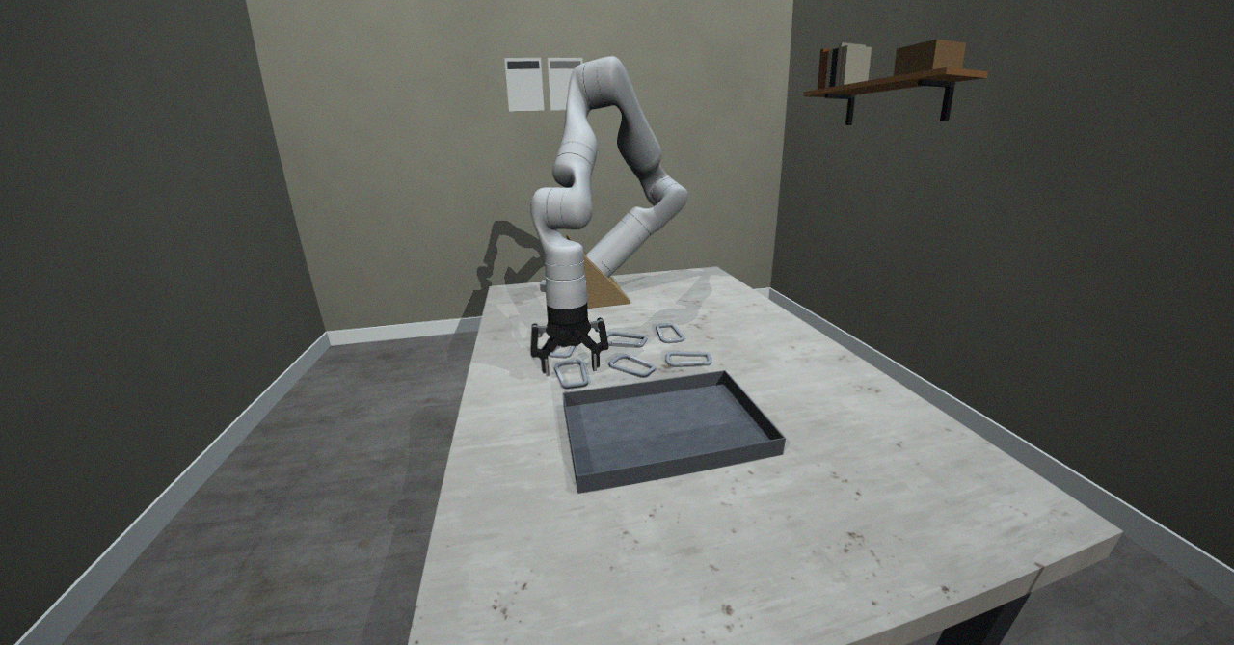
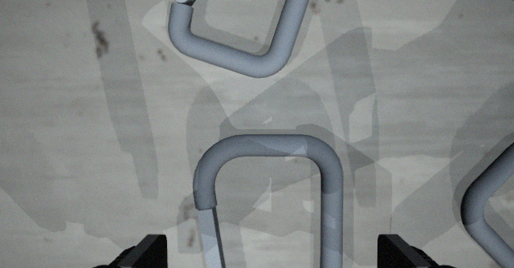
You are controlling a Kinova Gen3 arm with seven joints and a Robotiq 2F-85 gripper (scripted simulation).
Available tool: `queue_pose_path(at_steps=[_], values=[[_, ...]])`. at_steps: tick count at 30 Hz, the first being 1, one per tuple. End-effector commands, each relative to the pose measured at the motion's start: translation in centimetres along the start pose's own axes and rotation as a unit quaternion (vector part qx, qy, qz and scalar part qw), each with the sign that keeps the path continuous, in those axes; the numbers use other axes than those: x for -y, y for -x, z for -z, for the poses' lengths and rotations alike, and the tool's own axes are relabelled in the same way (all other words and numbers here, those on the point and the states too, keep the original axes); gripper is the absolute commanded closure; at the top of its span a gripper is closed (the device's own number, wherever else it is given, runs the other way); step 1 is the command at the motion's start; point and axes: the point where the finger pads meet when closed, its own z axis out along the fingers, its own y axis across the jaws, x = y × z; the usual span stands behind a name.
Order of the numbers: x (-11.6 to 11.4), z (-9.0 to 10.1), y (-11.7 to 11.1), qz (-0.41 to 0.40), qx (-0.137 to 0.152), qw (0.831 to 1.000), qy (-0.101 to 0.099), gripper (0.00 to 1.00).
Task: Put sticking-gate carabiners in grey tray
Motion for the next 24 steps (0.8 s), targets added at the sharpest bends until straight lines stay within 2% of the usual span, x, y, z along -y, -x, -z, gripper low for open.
queue_pose_path(at_steps=[1,3,19,20,24], values=[[0.03,0.06,0.05,0.0,0.001,1.0,0.0,0.0],[0.06,-0.39,0.03,0.0,0.001,1.0,-0.001,0.0],[0.06,-0.39,0.03,0.0,0.001,1.0,-0.001,0.0],[0.06,-0.39,0.03,0.0,0.001,1.0,-0.001,0.25],[0.06,-0.39,0.03,0.0,0.001,1.0,-0.001,0.25]])
